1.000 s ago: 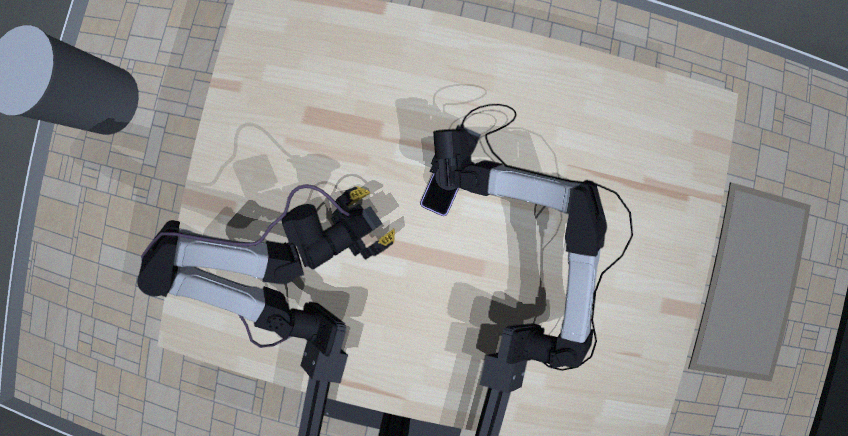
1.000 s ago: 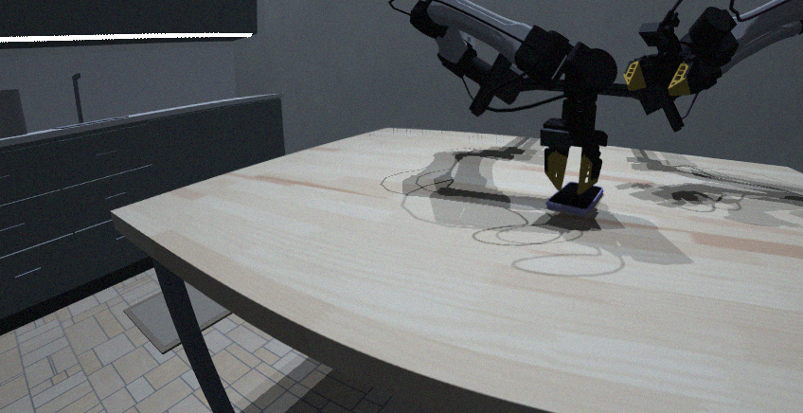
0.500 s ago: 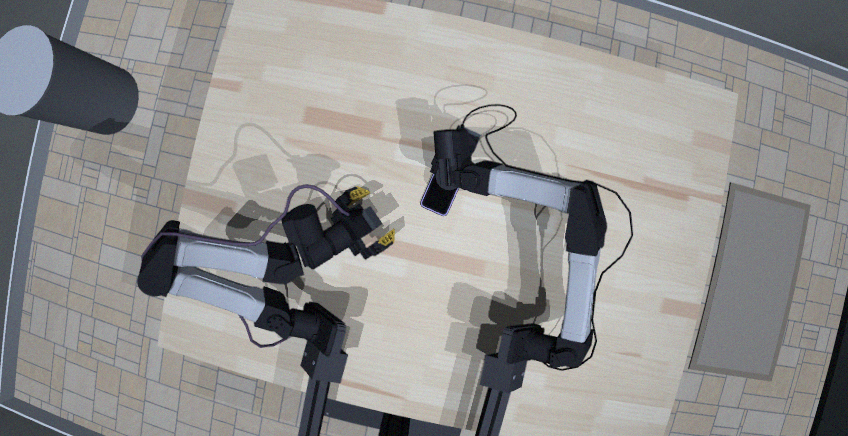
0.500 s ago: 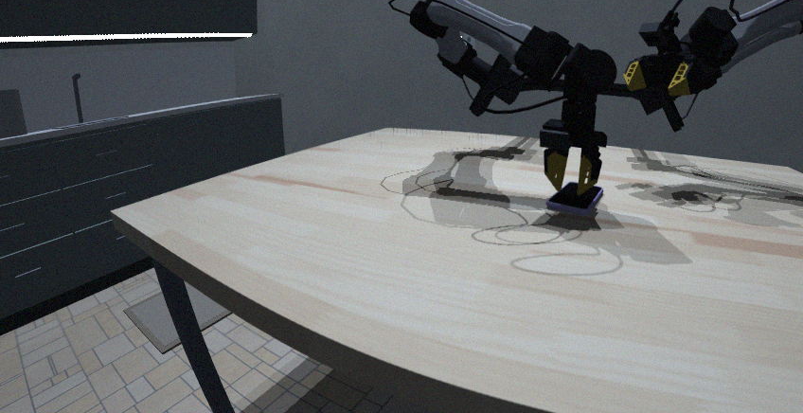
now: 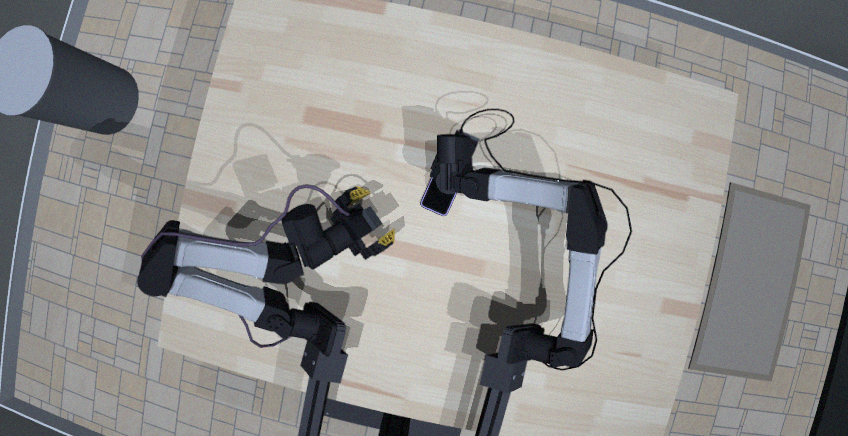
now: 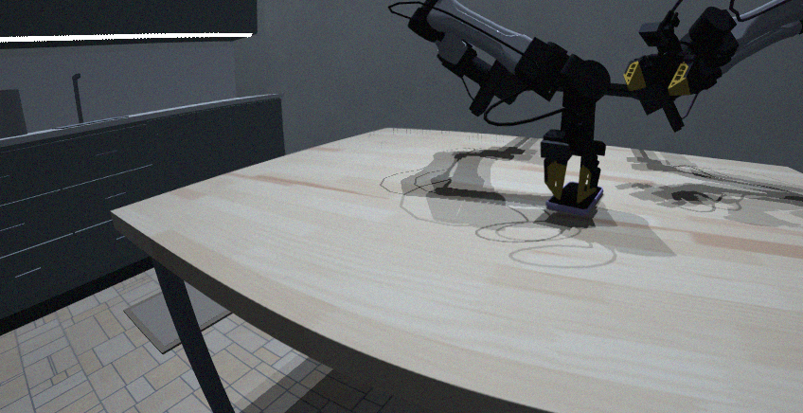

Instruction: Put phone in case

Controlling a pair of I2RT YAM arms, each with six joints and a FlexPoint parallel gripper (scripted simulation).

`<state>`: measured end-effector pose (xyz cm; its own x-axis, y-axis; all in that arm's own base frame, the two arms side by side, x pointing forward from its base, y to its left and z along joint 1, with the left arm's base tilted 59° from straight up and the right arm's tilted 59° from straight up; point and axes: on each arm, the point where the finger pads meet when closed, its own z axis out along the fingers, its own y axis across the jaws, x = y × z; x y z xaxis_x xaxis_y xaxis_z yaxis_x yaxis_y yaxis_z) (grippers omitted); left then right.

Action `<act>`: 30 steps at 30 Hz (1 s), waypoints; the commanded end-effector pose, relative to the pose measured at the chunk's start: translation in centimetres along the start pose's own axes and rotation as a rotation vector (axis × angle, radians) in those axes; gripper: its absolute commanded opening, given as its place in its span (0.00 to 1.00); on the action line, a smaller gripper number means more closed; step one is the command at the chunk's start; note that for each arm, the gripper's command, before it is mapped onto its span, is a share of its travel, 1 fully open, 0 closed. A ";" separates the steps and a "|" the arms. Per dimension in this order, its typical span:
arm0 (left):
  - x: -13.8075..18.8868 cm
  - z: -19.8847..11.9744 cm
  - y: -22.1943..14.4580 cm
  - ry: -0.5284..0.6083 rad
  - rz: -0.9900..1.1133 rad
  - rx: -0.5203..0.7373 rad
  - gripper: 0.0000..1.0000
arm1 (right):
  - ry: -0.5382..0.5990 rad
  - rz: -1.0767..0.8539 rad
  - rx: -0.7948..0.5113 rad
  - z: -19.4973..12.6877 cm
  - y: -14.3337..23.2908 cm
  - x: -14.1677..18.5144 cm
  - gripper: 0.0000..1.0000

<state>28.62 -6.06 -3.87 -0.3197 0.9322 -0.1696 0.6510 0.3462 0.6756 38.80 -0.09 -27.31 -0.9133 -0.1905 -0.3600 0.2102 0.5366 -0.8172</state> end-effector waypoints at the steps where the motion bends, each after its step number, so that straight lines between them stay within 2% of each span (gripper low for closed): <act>1: -0.9 0.2 0.7 -0.028 -0.002 -0.013 1.00 | 0.009 0.010 -0.023 1.5 0.2 0.7 0.36; 30: -0.9 0.2 0.7 -0.028 -0.002 -0.013 1.00 | 0.011 0.007 -0.129 3.8 0.6 1.8 0.36</act>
<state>28.62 -6.06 -3.87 -0.3197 0.9322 -0.1696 0.6510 0.3461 0.6756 38.66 -0.06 -27.33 -0.8912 -0.2678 -0.3661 0.1624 0.5652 -0.8088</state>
